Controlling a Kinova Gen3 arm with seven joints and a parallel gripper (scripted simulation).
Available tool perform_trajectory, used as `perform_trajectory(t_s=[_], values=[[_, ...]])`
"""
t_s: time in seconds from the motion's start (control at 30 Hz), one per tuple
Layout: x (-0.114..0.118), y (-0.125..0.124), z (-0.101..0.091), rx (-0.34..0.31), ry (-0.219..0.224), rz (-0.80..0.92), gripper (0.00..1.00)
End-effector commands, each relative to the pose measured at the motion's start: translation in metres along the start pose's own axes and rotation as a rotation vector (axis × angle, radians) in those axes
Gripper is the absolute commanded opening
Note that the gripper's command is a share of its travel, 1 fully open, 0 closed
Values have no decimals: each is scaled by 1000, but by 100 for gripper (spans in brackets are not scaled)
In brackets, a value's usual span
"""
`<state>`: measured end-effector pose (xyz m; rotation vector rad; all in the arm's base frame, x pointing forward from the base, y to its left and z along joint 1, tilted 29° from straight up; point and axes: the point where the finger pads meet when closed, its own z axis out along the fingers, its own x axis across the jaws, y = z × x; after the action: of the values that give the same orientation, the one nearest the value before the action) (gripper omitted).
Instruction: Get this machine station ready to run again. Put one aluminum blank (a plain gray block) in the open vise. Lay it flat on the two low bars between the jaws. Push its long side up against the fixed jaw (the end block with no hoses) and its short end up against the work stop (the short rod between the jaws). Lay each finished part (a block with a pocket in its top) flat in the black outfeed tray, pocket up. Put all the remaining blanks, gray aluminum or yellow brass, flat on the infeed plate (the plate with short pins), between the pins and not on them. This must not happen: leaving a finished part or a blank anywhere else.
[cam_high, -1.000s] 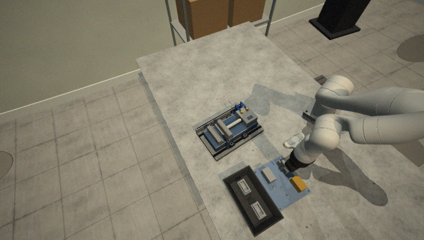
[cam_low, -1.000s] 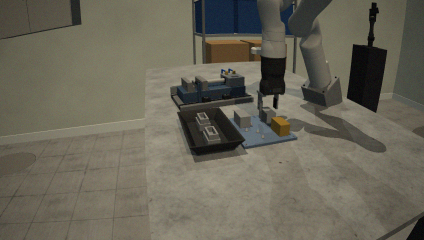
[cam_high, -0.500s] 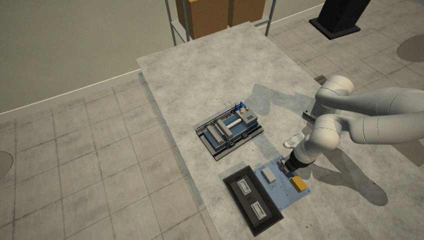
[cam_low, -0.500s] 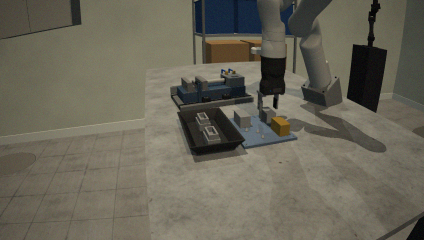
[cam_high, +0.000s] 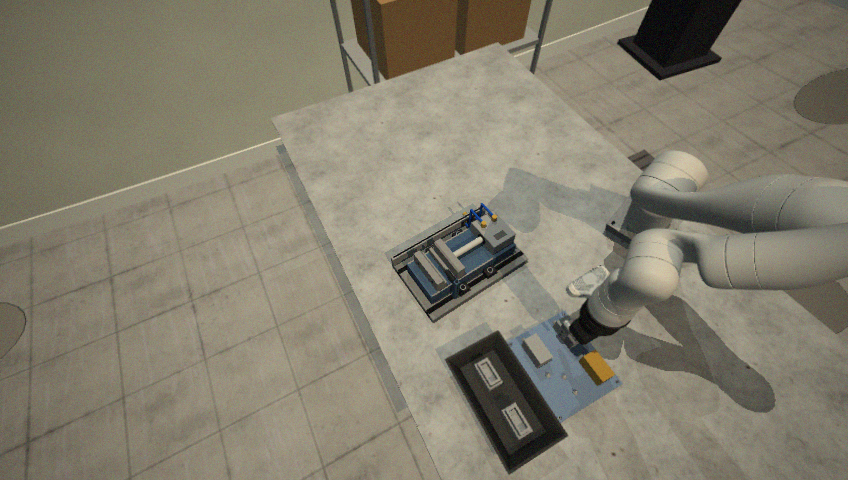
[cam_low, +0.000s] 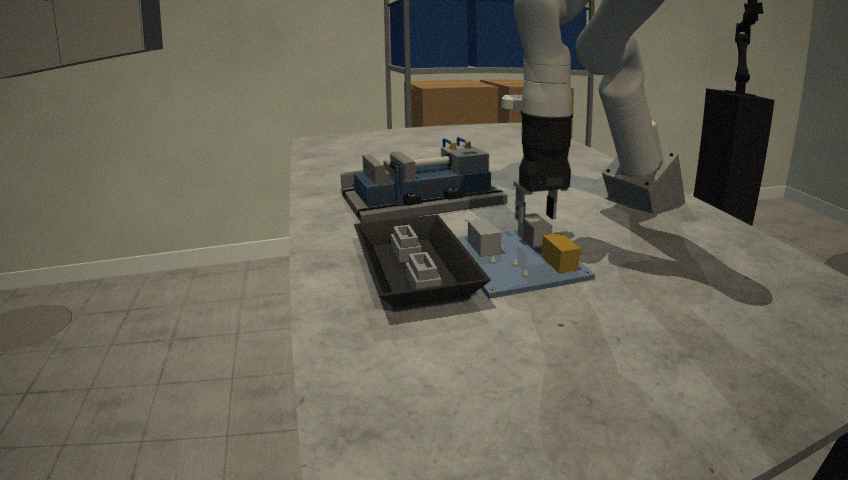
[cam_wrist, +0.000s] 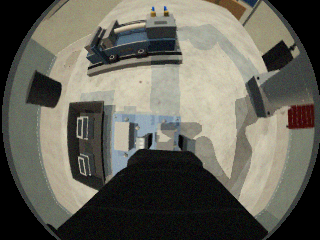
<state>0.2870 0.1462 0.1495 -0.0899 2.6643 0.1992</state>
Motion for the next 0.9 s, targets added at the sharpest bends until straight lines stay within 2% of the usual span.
perform_trajectory(t_s=[0.0, 0.87], values=[[0, 0, 0, 0, 0, 1, 100], [0, 0, 9, 2, -1, 6, 100]])
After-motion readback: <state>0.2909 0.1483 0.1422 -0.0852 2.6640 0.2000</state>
